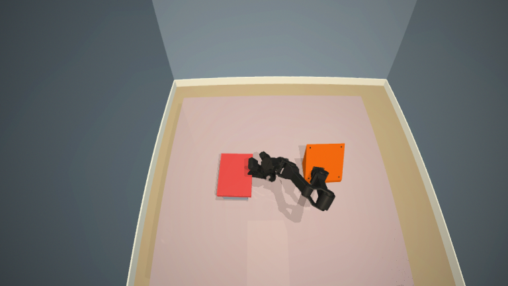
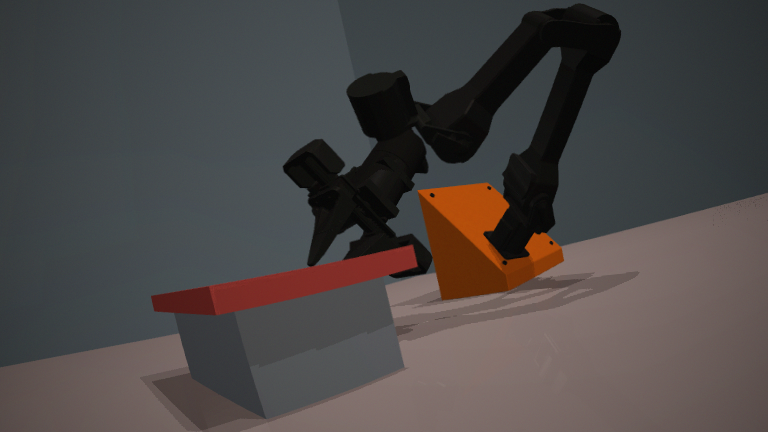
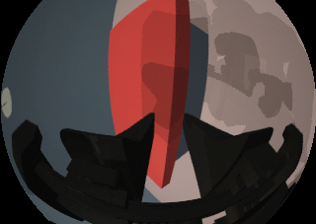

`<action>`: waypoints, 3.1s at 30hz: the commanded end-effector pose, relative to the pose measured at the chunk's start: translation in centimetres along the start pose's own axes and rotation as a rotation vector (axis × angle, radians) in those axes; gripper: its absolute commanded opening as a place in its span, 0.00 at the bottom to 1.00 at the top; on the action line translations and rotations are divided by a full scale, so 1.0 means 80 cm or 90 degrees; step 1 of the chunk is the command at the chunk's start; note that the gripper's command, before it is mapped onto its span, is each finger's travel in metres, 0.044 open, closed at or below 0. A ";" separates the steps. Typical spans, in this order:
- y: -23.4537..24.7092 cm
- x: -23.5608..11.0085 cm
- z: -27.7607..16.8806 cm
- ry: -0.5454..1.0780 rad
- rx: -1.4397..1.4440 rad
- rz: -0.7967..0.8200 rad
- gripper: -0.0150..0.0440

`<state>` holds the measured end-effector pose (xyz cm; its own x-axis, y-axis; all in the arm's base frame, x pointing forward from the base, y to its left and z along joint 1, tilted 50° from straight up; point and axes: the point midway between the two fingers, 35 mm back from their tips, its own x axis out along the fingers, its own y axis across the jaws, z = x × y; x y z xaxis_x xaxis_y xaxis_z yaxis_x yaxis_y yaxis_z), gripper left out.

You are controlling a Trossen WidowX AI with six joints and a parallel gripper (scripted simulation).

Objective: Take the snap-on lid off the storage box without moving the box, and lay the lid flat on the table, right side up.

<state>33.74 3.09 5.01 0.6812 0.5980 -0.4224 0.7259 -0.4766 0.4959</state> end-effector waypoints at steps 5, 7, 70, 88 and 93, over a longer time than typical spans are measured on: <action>0.002 -0.003 0.000 0.000 -0.002 0.001 0.25; 0.003 -0.003 0.000 0.000 -0.002 0.001 0.25; 0.013 -0.012 0.001 0.000 0.001 0.001 0.25; 0.014 -0.011 0.001 0.000 0.001 0.001 0.25; 0.014 -0.011 0.001 0.000 0.001 0.001 0.25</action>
<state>33.94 1.94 5.86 0.6821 0.5974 -0.4217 0.7250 -0.4774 0.4964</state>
